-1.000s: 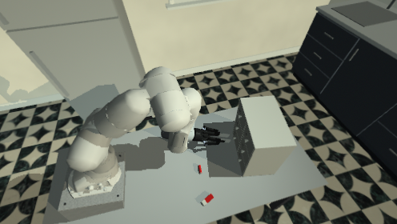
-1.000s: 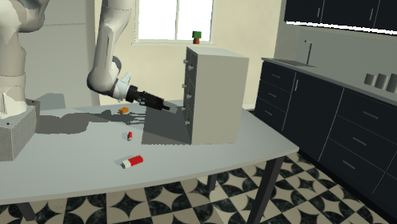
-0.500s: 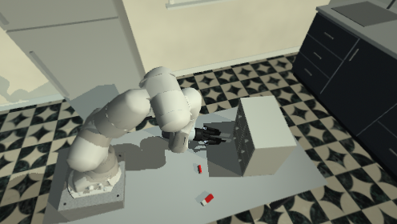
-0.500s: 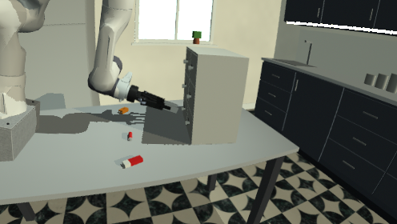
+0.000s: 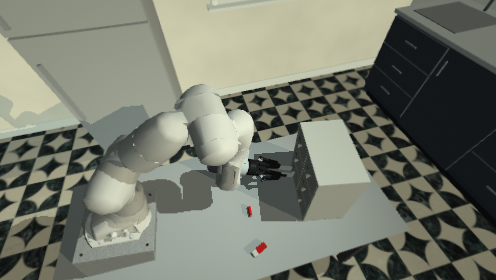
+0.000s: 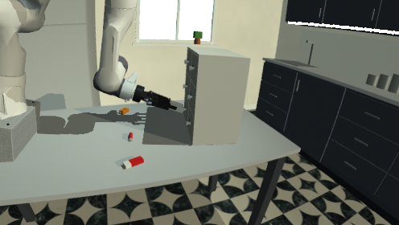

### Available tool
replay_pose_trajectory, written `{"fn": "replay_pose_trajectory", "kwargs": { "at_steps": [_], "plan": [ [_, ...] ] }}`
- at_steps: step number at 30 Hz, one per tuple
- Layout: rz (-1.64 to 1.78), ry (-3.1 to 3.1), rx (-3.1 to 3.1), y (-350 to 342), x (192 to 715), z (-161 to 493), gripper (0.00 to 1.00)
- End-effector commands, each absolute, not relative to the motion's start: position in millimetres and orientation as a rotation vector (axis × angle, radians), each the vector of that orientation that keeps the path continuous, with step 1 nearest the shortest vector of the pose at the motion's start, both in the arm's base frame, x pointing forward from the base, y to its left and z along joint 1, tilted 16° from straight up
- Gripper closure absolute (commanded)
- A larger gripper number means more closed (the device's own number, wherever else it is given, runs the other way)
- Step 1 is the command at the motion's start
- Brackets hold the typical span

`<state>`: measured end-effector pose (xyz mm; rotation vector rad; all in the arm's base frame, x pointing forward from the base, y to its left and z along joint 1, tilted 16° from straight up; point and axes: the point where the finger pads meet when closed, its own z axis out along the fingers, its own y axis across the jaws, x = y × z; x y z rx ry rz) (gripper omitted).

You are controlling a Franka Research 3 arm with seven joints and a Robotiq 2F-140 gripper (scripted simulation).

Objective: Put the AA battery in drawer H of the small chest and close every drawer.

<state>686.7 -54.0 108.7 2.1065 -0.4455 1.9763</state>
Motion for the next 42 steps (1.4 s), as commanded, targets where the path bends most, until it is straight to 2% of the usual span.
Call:
{"fn": "replay_pose_trajectory", "kwargs": {
  "at_steps": [1, 34, 35, 42],
  "plan": [
    [1.965, -0.434, 2.116, -55.5, 689.5, 106.5, 0.80],
    [1.965, -0.434, 2.116, -57.6, 694.7, 108.0, 0.80],
    [1.965, -0.434, 2.116, -57.6, 694.7, 108.0, 0.92],
    [1.965, -0.434, 2.116, -57.6, 694.7, 108.0, 0.92]
  ]
}}
